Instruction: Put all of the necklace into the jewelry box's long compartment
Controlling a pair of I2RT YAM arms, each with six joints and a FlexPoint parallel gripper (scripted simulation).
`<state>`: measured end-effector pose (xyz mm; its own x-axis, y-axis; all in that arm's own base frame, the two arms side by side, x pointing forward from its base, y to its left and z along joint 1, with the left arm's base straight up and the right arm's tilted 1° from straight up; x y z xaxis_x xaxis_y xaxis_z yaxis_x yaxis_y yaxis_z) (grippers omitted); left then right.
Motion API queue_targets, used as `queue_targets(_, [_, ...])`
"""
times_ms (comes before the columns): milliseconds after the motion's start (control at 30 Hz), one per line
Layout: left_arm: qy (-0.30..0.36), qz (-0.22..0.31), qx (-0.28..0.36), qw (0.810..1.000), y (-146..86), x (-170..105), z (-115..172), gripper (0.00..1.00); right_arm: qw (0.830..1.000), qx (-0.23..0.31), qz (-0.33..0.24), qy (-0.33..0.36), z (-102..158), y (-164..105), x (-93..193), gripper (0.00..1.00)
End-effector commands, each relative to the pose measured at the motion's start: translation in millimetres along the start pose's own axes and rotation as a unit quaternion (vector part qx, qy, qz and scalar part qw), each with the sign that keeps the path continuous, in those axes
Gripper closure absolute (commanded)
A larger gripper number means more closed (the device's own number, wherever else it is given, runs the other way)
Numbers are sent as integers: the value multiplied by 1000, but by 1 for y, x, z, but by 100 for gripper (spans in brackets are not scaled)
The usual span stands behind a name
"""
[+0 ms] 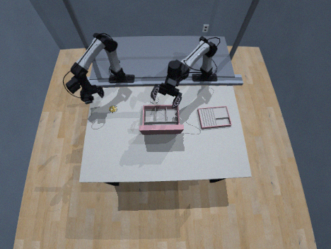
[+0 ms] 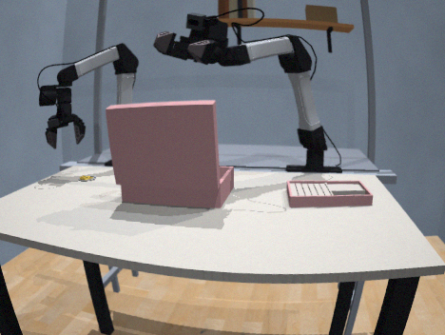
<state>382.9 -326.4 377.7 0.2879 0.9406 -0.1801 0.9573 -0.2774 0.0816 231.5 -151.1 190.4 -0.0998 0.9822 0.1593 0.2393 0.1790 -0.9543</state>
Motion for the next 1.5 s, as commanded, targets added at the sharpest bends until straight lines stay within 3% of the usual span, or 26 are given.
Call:
queue_targets(0, [-3,3,-6,1000,-2,-1,-6,0,1000,-7,5,-1,-1,-4,-1,0])
queue_targets(567, [-3,3,-6,1000,-2,-1,-6,0,1000,-7,5,-1,-1,-4,-1,0])
queue_targets(733, [37,51,37,997,-18,-15,2,0,999,-17,21,23,-1,-4,3,0])
queue_targets(867, [85,132,91,983,-48,-42,13,0,998,-28,32,46,1,-6,13,0])
queue_targets(1033, [141,265,150,942,-117,-80,20,0,996,-43,47,66,5,-9,32,0])
queue_targets(1100, [141,265,150,942,-117,-80,20,0,996,-43,47,66,5,-9,32,0])
queue_targets(1167, [164,321,173,916,-149,-91,24,0,995,-48,55,61,7,-9,39,0])
queue_targets(1333, [189,416,200,867,-207,-105,30,0,996,-32,68,-38,7,2,54,0])
queue_targets(1467, [202,446,223,843,-230,-105,41,0,981,17,64,-185,2,27,62,0])
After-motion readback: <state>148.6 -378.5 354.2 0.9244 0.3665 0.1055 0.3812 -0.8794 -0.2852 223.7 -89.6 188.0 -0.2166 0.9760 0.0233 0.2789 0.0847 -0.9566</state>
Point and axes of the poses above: on each arm, the point where the finger pads meet when closed, its own y axis out along the fingers, its own x axis across the jaws, z = x × y, the point moved 7 cm from there along -y, back along the fingers, and after that the axes turned 8 degrees about y, right-handed, at the moved point
